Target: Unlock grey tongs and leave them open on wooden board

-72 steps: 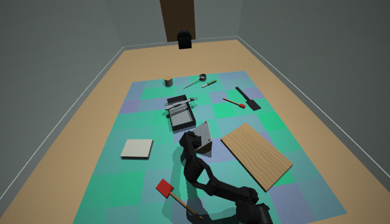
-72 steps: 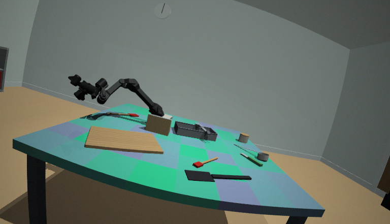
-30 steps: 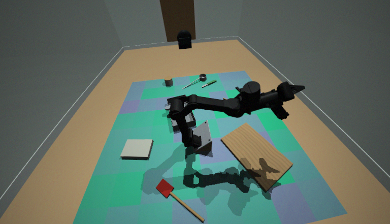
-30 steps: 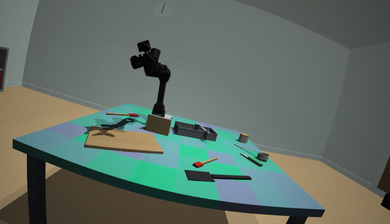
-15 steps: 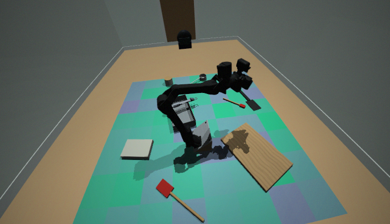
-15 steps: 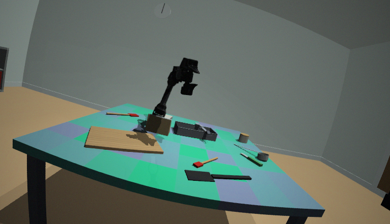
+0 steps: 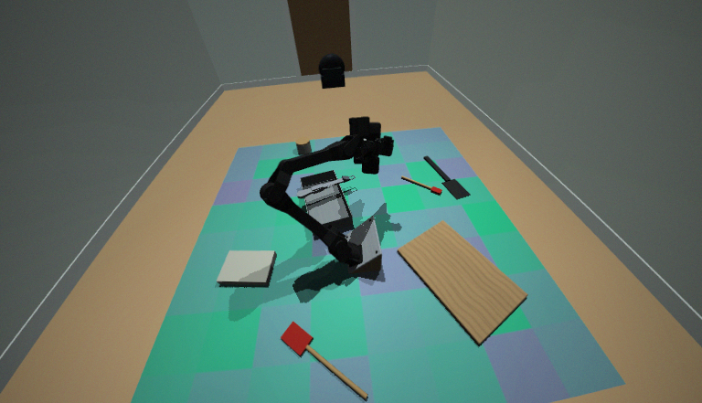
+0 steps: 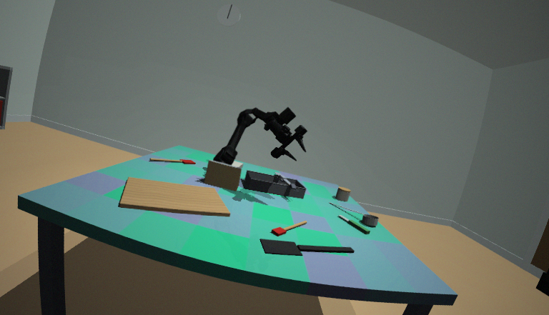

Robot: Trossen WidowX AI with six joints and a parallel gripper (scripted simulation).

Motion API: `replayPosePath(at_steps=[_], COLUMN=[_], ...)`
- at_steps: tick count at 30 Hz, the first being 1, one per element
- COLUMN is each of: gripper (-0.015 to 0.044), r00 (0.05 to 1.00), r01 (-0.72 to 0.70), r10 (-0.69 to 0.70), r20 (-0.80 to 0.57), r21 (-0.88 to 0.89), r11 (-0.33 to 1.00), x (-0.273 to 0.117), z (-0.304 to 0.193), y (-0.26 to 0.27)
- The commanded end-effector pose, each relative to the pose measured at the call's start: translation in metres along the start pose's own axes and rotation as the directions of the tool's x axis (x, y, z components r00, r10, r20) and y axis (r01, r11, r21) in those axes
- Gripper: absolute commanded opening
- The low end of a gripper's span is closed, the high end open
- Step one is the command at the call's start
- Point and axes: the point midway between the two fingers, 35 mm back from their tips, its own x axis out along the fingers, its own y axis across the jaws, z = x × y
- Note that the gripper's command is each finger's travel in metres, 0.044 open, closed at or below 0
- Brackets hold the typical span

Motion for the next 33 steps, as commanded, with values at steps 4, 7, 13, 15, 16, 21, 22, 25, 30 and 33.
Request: replayPosePath(at_steps=[4,7,13,15,16,21,22,25,30,33], gripper=[0.0260,0.0260,0.0260,0.0260,0.0260,0.0260,0.0260,0.0260,0.0260,0.0260], r00=[0.943,0.883,0.793,0.793,0.793,0.793,0.793,0.793,0.793,0.793], r01=[0.205,0.275,0.338,0.338,0.338,0.338,0.338,0.338,0.339,0.339], r10=[-0.244,-0.354,-0.473,-0.473,-0.473,-0.473,-0.473,-0.473,-0.474,-0.475], r20=[-0.227,-0.308,-0.385,-0.385,-0.385,-0.385,-0.385,-0.385,-0.383,-0.382], r21=[-0.185,-0.272,-0.368,-0.368,-0.368,-0.368,-0.368,-0.368,-0.370,-0.370], r11=[0.961,0.922,0.866,0.866,0.866,0.866,0.866,0.866,0.865,0.865], x=[-0.001,-0.010,-0.027,-0.027,-0.027,-0.026,-0.026,-0.025,-0.020,-0.015], z=[-0.103,-0.142,-0.182,-0.182,-0.182,-0.189,-0.189,-0.189,-0.191,-0.193], y=[-0.067,-0.100,-0.139,-0.139,-0.139,-0.137,-0.137,-0.137,-0.139,-0.141])
